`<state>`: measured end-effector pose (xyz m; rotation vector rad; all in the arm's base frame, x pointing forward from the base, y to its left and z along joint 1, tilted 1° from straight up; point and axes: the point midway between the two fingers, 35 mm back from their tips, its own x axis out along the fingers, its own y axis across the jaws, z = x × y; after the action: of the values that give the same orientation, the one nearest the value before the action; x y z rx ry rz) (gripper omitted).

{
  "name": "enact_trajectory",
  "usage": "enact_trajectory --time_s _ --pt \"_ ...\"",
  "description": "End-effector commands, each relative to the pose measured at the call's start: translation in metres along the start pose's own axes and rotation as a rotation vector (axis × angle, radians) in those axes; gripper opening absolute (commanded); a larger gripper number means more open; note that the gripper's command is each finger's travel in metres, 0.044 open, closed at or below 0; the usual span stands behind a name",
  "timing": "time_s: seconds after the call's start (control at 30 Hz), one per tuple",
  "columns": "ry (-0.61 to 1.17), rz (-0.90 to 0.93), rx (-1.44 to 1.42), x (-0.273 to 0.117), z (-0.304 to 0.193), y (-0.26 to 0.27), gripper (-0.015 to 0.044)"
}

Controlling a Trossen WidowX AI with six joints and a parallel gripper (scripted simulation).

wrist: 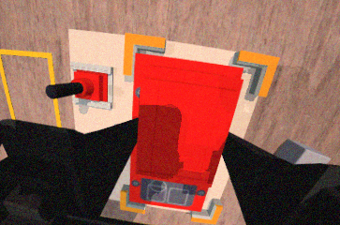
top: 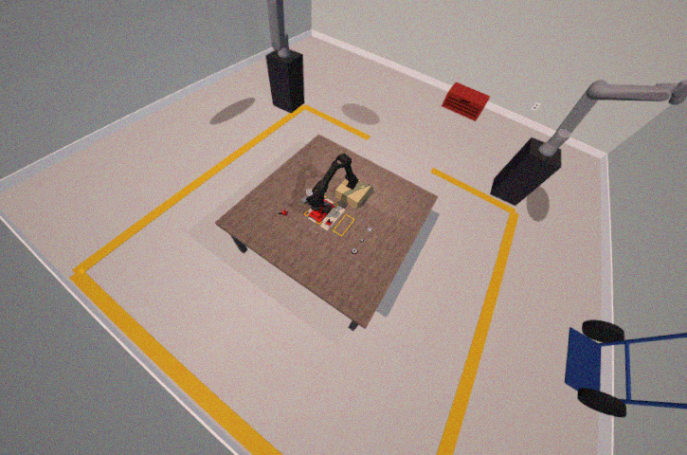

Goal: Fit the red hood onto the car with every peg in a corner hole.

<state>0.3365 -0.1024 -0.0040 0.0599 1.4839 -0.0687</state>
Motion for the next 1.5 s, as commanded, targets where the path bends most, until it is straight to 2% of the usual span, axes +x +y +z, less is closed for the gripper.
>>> enact_trajectory --time_s 0.0,1.0,1.47 --pt "-0.001 0.000 0.001 0.002 0.000 0.000 0.0000" --pt "0.000 0.000 0.000 0.011 -0.001 0.000 0.0000" --pt "0.001 0.000 0.000 0.011 -0.001 0.000 0.0368"
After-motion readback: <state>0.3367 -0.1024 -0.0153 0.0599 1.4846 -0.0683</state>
